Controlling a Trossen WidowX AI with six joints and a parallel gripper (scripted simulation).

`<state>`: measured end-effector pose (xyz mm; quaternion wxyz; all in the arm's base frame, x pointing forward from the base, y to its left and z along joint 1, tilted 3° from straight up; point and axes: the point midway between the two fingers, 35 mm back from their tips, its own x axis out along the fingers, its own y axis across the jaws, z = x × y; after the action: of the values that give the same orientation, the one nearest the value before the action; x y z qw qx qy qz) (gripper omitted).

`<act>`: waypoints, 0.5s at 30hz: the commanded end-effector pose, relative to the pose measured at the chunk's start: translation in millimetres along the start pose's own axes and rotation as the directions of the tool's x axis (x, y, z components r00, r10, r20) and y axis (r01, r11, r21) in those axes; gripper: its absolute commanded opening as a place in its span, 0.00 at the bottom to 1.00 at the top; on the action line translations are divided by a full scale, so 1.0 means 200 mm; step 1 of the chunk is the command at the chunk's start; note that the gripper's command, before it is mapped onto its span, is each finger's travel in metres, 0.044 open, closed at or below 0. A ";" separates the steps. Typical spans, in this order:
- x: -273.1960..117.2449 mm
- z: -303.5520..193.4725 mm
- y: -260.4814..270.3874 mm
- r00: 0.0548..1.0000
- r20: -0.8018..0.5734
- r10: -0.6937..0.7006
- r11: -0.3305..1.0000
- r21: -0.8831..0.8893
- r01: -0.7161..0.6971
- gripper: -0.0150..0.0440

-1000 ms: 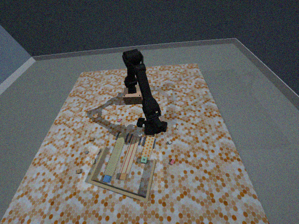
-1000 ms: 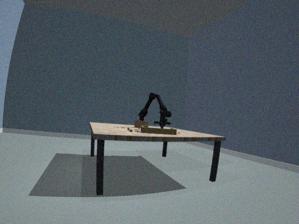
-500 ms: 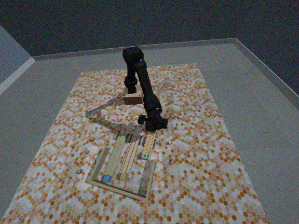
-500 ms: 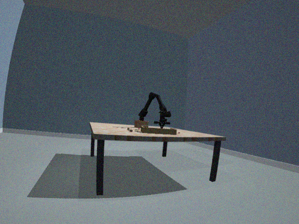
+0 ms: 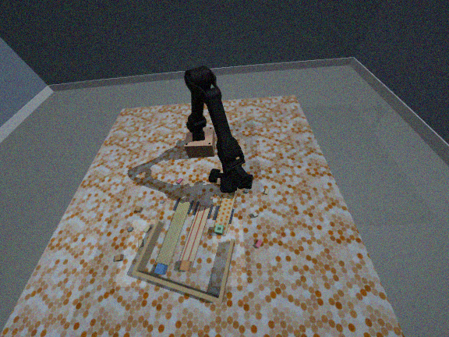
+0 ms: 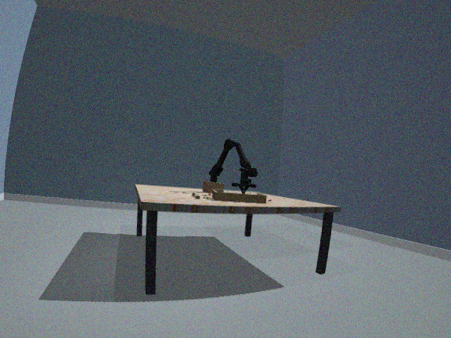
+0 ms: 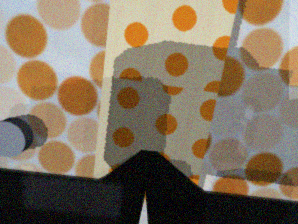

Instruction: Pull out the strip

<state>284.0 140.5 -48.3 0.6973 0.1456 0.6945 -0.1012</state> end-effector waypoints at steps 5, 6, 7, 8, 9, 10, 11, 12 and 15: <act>0.02 -0.10 -0.01 1.000 -0.025 -0.010 1.000 -0.003 0.010 0.25; 0.02 -0.10 -0.01 1.000 -0.025 -0.010 1.000 -0.003 0.010 0.25; 0.02 -0.11 -0.01 1.000 -0.025 -0.010 1.000 -0.003 0.010 0.25; 0.02 -0.12 -0.01 1.000 -0.026 -0.010 1.000 -0.003 0.010 0.25; 0.02 -0.13 -0.01 1.000 -0.026 -0.010 1.000 -0.003 0.010 0.25; 0.02 -0.13 -0.01 1.000 -0.026 -0.010 1.000 -0.003 0.010 0.25; 0.02 -0.14 -0.01 1.000 -0.026 -0.010 1.000 -0.003 0.010 0.25; 0.02 -0.14 -0.01 1.000 -0.026 -0.010 1.000 -0.003 0.010 0.25; 0.02 -0.14 -0.01 1.000 -0.026 -0.010 1.000 -0.003 0.010 0.25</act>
<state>265.1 148.0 -48.2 0.6965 0.1452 0.6955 -0.1004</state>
